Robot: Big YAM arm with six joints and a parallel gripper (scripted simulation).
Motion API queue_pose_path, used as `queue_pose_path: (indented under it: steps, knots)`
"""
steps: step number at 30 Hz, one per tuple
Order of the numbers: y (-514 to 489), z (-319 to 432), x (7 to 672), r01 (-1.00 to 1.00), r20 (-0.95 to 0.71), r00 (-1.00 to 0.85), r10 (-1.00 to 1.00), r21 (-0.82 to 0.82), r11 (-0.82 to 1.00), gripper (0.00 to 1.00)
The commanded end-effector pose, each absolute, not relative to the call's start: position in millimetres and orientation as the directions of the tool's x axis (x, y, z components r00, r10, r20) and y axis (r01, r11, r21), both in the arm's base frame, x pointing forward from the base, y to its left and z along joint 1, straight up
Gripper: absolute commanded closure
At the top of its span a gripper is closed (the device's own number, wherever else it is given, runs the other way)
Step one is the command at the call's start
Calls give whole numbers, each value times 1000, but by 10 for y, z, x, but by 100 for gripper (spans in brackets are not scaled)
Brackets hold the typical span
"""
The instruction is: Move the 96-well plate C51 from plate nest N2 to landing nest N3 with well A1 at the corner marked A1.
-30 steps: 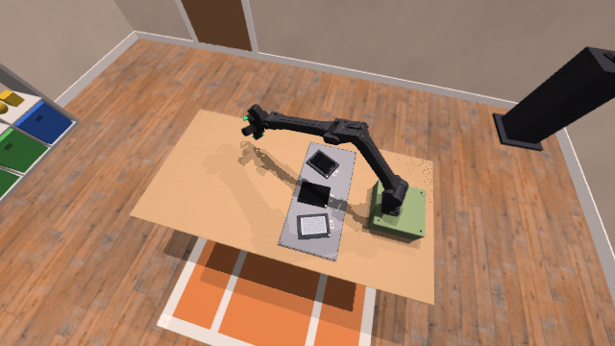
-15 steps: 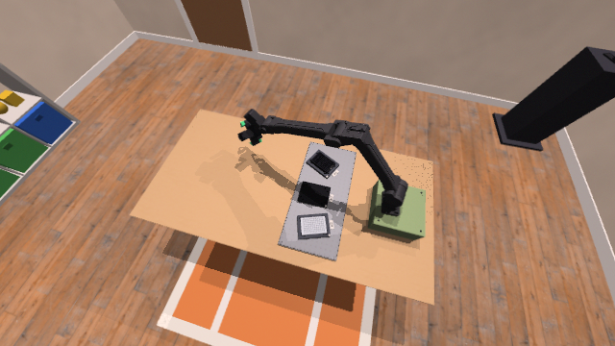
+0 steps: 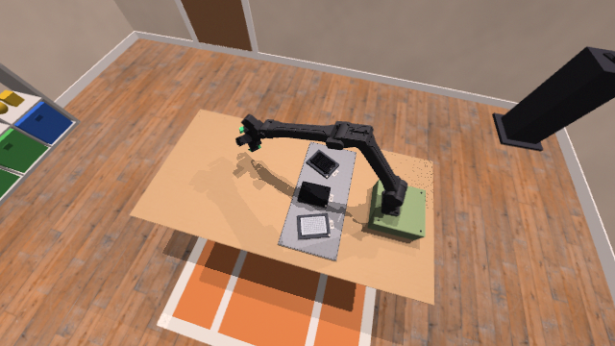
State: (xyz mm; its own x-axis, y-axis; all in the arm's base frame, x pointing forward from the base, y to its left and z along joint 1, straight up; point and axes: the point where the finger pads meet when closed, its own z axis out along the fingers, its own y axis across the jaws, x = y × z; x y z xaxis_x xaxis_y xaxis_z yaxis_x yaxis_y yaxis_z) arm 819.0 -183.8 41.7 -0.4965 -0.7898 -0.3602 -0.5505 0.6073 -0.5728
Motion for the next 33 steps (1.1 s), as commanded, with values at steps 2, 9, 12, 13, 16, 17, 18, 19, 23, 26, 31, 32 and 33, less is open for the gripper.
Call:
queue_pose_path:
  steps: [2,9,12,13,16,17,18,19,23,26,31,32,33]
  knots:
    - [-1561,895,8245,-500,-403,-474,-783,-609,616,0]
    - [-1353,1120,8264,-502,-439,-495,-750,-560,659,0]
    - [-1191,834,8070,-522,-427,-510,-747,-536,663,0]
    - [-1191,834,8070,-522,-427,-510,-747,-536,663,0]
    - [-1109,1063,8150,-514,-450,-509,-734,-525,678,0]
    - [-1068,1109,8154,-515,-461,-520,-719,-503,694,0]
    - [-1023,1102,8132,-517,-464,-525,-713,-492,701,0]
    - [-958,773,7916,-545,-435,-555,-709,-454,705,0]
    - [-794,798,7877,-530,-448,-543,-710,-473,704,0]
    - [-713,788,7834,-530,-449,-543,-710,-473,704,0]
    - [-632,1044,7922,-525,-474,-560,-680,-431,733,0]
    - [-598,1036,7894,-524,-472,-568,-674,-424,738,0]
    - [-541,720,7665,-549,-439,-596,-672,-388,741,0]
